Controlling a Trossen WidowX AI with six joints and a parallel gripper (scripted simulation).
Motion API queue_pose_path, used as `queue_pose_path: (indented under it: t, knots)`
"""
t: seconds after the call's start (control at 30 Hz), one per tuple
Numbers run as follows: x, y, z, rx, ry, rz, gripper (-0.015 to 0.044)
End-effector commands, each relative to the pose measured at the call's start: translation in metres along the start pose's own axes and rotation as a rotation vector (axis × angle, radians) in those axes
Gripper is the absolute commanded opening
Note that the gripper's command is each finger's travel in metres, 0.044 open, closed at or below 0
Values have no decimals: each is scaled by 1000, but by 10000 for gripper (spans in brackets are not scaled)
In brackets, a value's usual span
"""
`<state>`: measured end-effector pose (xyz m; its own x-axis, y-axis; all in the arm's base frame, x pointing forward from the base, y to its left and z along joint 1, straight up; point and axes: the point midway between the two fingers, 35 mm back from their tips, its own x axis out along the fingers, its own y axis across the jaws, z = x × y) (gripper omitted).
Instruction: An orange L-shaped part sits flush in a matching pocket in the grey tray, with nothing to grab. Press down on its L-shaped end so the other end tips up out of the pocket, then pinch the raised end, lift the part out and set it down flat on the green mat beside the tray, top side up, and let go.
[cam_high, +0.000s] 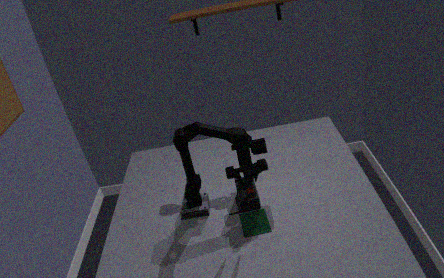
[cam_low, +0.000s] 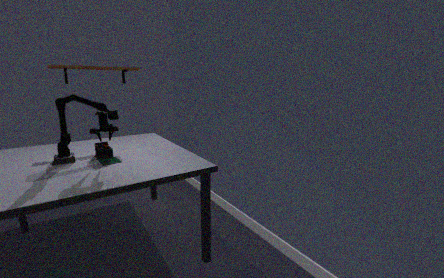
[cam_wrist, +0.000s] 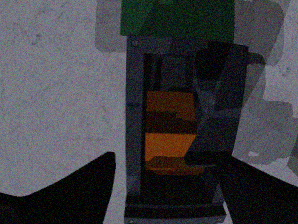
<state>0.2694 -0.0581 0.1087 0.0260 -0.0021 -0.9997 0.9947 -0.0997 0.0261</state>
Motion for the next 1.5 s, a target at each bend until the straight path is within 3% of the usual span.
queue_pose_path:
  t: [0.0, 0.83, 1.0, 1.33, 1.47]
  knots:
    - [8, 0, 1, 6, -2, -6, 280]
    - [44, -2, 0, 6, -2, -6, 280]
    - [40, -1, 0, 0, 0, -2, 149]
    - [40, -1, 0, 0, 0, -2, 82]
    - [40, -1, 0, 0, 0, -2, 0]
